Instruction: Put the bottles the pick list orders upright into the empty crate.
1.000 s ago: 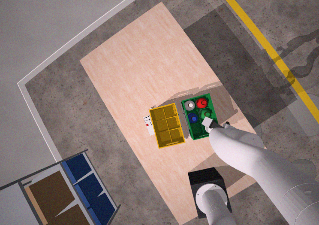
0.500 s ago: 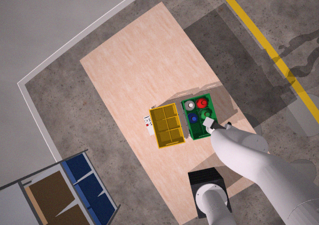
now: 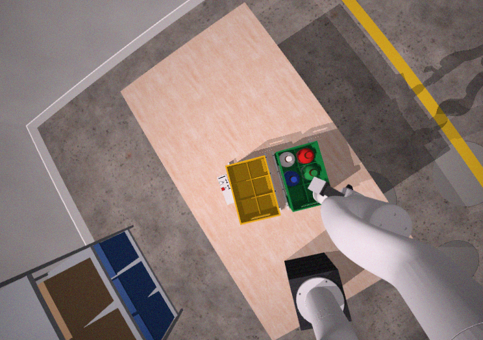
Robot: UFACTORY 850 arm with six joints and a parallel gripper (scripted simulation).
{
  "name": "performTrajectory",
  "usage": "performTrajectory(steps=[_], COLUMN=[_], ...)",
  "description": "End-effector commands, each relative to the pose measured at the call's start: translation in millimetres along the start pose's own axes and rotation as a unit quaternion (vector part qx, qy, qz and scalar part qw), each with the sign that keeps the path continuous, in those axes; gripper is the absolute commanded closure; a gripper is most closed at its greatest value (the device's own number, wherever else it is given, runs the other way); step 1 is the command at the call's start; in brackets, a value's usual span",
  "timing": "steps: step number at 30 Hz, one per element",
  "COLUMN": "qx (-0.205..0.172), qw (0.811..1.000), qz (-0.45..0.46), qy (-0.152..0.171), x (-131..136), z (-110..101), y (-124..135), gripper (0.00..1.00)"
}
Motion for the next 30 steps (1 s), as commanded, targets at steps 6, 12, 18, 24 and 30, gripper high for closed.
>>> performTrajectory(steps=[6, 12, 18, 24, 30], qx=[0.001, 0.001, 0.001, 0.001, 0.001], qw=[1.0, 1.0, 1.0, 1.0, 1.0], qz=[0.0, 0.0, 0.0, 0.0, 0.0], qy=[0.001, 0.001, 0.001, 0.001, 0.001], x=[-1.1, -11.5, -21.9, -28.8, -39.1], z=[-0.9, -0.9, -0.9, -0.9, -0.9], y=[-1.5, -7.6, -13.7, -17.8, -23.9], gripper=[1.0, 1.0, 1.0, 1.0, 1.0])
Point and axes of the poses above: the point where the finger pads meet when closed, its own z axis out along the fingers, its own x axis across the jaws, y = z × x, the point moved 5 cm from there along -z, back along the fingers, and after that the axes turned 15 degrees about z, right-handed, at the moved point
